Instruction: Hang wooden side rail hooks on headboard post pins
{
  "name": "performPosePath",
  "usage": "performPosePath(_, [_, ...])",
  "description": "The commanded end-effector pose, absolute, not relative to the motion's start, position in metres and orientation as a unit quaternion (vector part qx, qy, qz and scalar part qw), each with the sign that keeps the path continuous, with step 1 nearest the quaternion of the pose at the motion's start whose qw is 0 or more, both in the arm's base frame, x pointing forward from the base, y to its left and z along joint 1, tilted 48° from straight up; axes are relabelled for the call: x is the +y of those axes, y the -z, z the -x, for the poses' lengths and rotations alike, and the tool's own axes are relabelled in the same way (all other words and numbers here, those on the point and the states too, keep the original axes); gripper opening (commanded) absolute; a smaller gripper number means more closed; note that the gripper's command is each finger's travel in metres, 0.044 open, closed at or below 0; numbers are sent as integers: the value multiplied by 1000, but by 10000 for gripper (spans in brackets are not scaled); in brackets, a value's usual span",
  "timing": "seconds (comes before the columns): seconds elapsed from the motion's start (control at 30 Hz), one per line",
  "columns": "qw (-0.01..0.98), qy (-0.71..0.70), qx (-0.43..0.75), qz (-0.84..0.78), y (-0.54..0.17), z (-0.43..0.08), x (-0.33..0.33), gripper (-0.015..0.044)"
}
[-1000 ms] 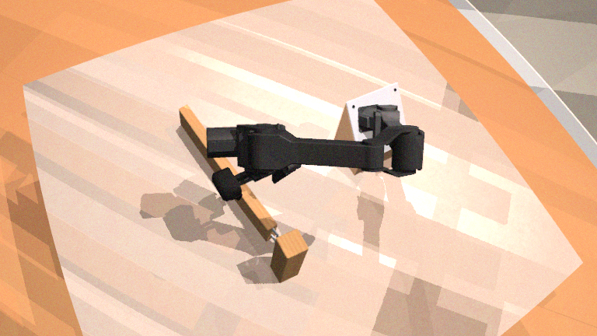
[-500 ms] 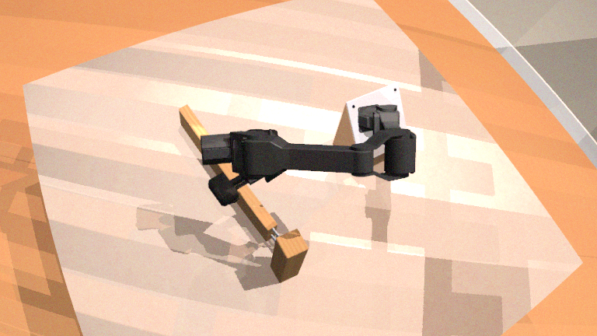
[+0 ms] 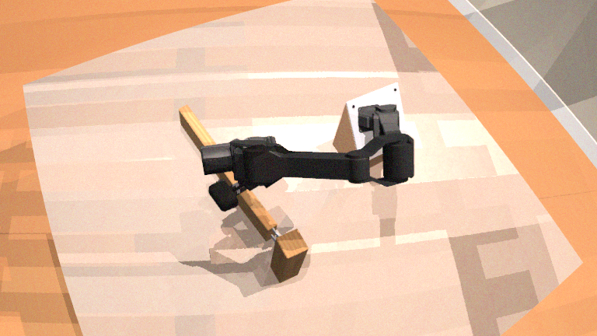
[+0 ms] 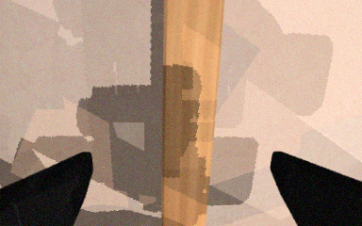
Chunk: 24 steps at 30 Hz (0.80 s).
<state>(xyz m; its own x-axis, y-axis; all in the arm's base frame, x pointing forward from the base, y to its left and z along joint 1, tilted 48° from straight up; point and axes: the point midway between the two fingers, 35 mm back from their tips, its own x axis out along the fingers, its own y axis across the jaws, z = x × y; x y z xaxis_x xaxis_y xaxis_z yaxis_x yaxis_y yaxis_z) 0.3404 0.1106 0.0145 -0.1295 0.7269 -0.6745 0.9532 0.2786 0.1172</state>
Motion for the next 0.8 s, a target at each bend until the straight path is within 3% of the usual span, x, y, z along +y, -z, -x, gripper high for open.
performPosePath(0.0, [319,177,732,-575,-8,-337,116,440])
performPosePath(0.77, [319,177,732,-575,16,-333,143,440])
